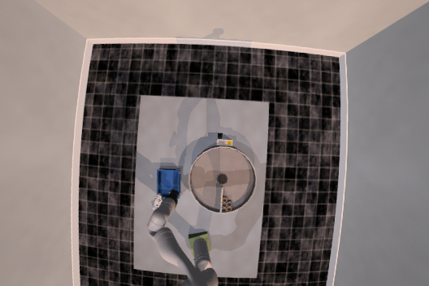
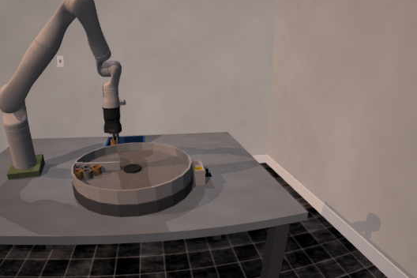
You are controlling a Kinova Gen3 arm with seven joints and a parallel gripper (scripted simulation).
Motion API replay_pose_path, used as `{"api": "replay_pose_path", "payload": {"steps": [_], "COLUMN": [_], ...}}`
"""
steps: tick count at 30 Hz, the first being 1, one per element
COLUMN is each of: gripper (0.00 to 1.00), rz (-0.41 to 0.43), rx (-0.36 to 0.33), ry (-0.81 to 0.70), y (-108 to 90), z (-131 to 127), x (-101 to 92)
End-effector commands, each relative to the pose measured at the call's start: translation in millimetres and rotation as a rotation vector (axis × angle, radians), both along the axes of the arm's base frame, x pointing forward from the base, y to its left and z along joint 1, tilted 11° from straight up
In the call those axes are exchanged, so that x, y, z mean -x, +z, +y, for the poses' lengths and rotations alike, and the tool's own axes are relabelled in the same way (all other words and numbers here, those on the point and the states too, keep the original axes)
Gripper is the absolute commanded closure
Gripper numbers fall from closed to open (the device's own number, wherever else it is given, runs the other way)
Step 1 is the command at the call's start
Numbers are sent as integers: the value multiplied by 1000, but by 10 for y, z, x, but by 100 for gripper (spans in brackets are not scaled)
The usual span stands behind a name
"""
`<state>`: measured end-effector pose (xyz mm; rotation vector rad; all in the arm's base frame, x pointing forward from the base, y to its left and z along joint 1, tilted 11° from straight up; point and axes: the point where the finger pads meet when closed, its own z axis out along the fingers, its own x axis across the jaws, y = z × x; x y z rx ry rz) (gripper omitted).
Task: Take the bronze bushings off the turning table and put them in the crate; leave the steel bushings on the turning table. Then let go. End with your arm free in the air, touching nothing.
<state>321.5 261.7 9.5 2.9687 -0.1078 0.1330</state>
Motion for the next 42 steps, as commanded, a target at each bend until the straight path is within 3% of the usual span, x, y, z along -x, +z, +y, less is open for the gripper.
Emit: {"api": "replay_pose_path", "payload": {"steps": [1,42], "gripper": [100,100], "rz": [-1,-1], "rx": [-1,-1], "ry": [0,1], "y": [4,-247], "z": [6,-38], "x": [-2,-23]}}
